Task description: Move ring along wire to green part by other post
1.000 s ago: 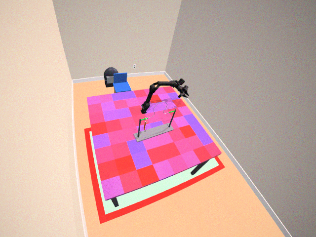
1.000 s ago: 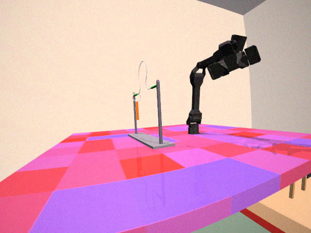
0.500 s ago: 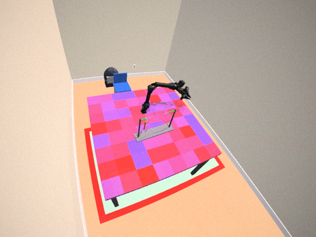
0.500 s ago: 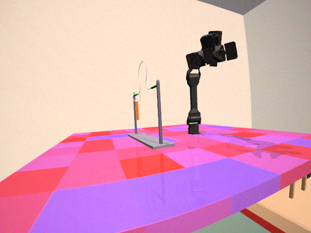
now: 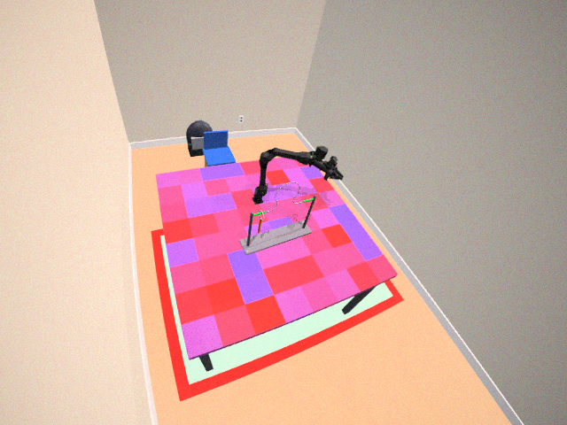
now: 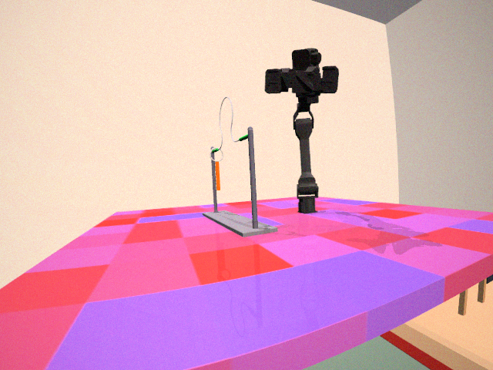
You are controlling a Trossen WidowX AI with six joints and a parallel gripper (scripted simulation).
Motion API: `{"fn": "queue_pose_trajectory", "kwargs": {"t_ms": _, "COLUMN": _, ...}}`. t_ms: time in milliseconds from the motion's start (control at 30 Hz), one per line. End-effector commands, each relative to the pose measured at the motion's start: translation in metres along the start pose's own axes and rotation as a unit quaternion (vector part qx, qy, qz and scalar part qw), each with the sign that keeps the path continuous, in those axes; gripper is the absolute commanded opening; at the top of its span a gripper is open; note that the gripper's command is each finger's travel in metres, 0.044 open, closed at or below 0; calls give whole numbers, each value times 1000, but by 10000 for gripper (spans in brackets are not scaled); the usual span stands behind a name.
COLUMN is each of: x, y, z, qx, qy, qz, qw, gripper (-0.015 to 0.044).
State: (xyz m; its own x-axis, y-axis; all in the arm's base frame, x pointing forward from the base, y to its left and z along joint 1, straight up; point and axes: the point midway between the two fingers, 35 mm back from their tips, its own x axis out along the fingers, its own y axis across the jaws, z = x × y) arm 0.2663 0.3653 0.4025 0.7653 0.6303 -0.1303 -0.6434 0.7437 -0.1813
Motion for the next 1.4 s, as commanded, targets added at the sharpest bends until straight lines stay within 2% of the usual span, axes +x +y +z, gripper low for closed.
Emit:
{"fn": "queue_pose_trajectory", "kwargs": {"t_ms": 0, "x": -3, "y": -28, "z": 5, "qx": -51, "qy": -21, "qz": -16, "qw": 998, "gripper": 160}}
{"fn": "queue_pose_trajectory", "kwargs": {"t_ms": 367, "x": -21, "y": -95, "z": 25, "qx": -178, "qy": -73, "qz": -72, "qw": 979, "gripper": 160}}
{"fn": "queue_pose_trajectory", "kwargs": {"t_ms": 700, "x": -49, "y": -149, "z": 42, "qx": -304, "qy": -107, "qz": -137, "qw": 937, "gripper": 160}}
{"fn": "queue_pose_trajectory", "kwargs": {"t_ms": 1033, "x": -86, "y": -194, "z": 56, "qx": -434, "qy": -122, "qz": -211, "qw": 867, "gripper": 160}}
{"fn": "queue_pose_trajectory", "kwargs": {"t_ms": 1367, "x": -130, "y": -227, "z": 69, "qx": -562, "qy": -115, "qz": -287, "qw": 768, "gripper": 160}}
